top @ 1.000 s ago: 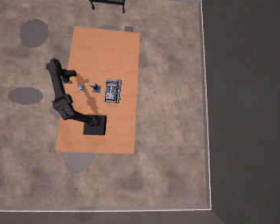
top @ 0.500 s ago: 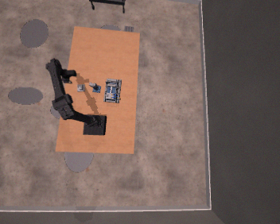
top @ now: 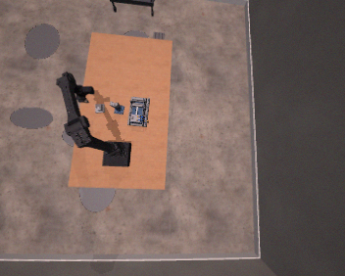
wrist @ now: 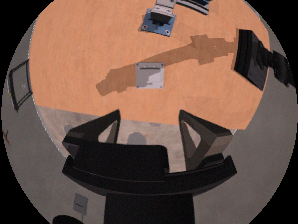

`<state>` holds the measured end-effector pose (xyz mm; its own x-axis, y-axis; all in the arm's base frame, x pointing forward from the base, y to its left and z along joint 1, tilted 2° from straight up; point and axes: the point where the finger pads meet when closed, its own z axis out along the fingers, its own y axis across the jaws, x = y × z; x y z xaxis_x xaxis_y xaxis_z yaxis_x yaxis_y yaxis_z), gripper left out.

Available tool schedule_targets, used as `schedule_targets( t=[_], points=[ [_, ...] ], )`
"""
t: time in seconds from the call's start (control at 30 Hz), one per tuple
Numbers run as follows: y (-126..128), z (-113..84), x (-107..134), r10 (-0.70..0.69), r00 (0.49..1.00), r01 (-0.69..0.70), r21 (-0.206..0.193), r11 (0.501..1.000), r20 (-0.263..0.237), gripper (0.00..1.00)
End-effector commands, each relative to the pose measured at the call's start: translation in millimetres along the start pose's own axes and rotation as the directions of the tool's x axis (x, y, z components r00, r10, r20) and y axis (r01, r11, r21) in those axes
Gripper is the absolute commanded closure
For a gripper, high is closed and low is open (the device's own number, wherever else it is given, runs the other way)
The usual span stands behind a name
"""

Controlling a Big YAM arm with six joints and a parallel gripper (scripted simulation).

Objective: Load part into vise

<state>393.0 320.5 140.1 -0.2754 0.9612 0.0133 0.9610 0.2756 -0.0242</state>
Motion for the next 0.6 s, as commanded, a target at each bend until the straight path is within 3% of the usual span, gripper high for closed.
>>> schedule_targets(
  t=[0.0,0.2,0.3,0.33,0.57],
  points=[
    [3,0.4,4,0.004,1.0,-0.004,-0.01,1.0,-0.003,0.19],
    [4,8.6,4,0.004,1.0,-0.004,-0.001,1.0,0.001,0.19],
    [5,7.7,5,0.004,1.0,-0.004,-0.007,1.0,-0.002,0.19],
    [4,-2.4,4,0.003,1.0,-0.003,-0.02,1.0,-0.007,0.19],
    [3,15.9,4,0.004,1.0,-0.004,-0.003,1.0,0.0,0.19]
  ],
)
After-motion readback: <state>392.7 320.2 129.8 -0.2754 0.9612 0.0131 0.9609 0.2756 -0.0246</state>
